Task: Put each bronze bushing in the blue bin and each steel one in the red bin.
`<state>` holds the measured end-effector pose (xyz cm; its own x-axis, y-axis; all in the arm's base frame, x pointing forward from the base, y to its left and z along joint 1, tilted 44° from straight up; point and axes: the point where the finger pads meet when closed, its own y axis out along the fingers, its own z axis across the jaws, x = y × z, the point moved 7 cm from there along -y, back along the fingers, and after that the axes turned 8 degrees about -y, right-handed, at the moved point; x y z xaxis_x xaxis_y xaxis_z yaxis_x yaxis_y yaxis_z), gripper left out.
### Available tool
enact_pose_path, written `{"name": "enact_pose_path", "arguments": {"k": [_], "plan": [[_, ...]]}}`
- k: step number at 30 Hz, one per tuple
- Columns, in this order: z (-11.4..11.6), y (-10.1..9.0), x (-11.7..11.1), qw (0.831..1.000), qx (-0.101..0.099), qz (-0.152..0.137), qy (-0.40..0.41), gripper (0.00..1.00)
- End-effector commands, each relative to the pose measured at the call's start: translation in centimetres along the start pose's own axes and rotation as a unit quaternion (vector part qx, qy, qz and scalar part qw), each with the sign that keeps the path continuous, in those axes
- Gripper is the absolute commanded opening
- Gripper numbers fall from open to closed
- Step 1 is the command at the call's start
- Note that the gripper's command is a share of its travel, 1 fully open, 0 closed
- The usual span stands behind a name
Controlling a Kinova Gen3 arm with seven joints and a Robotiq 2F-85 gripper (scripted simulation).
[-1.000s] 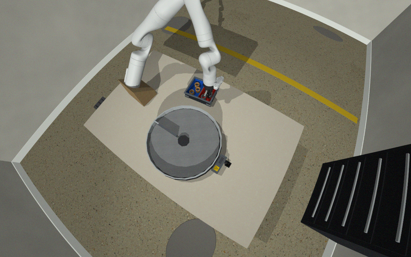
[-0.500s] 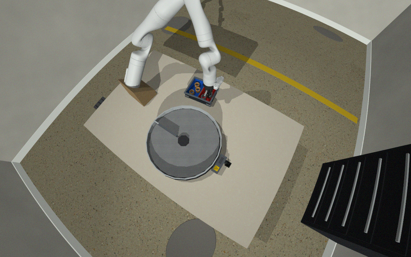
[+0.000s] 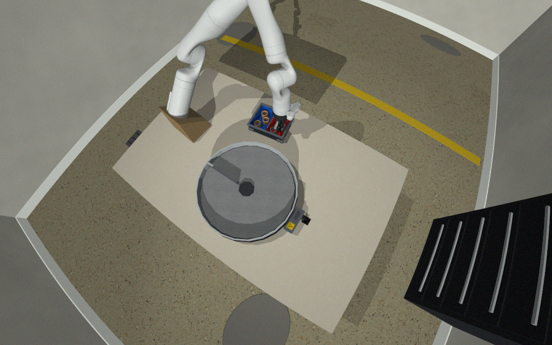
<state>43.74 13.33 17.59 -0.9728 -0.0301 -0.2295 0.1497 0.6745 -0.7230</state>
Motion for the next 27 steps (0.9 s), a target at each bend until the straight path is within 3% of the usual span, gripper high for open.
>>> {"name": "enact_pose_path", "arguments": {"k": [1,27], "plan": [[0.03,-0.05,-0.04,1.000,0.000,0.001,0.000,0.16],[0.12,-0.88,0.01,1.000,0.000,0.001,0.000,0.16]]}}
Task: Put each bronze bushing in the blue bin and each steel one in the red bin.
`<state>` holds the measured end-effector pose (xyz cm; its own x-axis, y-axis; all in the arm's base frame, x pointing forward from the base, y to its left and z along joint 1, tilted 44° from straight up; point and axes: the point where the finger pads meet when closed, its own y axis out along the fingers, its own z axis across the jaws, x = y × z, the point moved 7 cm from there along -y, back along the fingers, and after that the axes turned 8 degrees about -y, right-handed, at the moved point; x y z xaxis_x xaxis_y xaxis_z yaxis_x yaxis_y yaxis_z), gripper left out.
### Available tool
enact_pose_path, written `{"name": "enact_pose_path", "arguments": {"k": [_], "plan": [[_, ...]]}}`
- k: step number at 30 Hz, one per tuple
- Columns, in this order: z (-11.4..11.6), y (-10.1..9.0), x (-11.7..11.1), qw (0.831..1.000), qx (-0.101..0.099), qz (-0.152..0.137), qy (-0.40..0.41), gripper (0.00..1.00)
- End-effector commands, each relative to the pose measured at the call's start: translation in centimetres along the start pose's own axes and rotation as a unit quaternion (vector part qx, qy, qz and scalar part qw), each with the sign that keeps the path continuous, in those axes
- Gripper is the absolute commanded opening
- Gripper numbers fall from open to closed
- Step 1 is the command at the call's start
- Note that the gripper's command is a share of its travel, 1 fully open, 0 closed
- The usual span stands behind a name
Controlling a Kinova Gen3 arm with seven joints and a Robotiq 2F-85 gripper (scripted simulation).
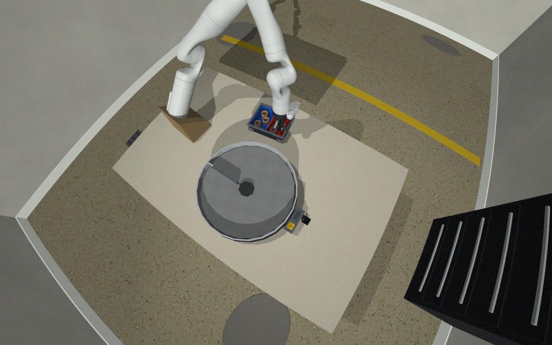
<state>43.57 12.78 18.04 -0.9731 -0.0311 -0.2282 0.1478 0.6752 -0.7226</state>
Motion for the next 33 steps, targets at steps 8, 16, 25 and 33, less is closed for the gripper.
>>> {"name": "enact_pose_path", "arguments": {"k": [8,16,25,33], "plan": [[0.04,-0.41,-0.07,1.000,0.001,0.001,0.000,0.16],[0.04,-0.70,-0.06,1.000,0.001,0.001,0.000,0.16],[0.04,-0.94,-0.07,1.000,0.001,0.001,0.000,0.16],[0.04,-1.01,-0.07,1.000,0.001,0.001,0.000,0.16]]}}
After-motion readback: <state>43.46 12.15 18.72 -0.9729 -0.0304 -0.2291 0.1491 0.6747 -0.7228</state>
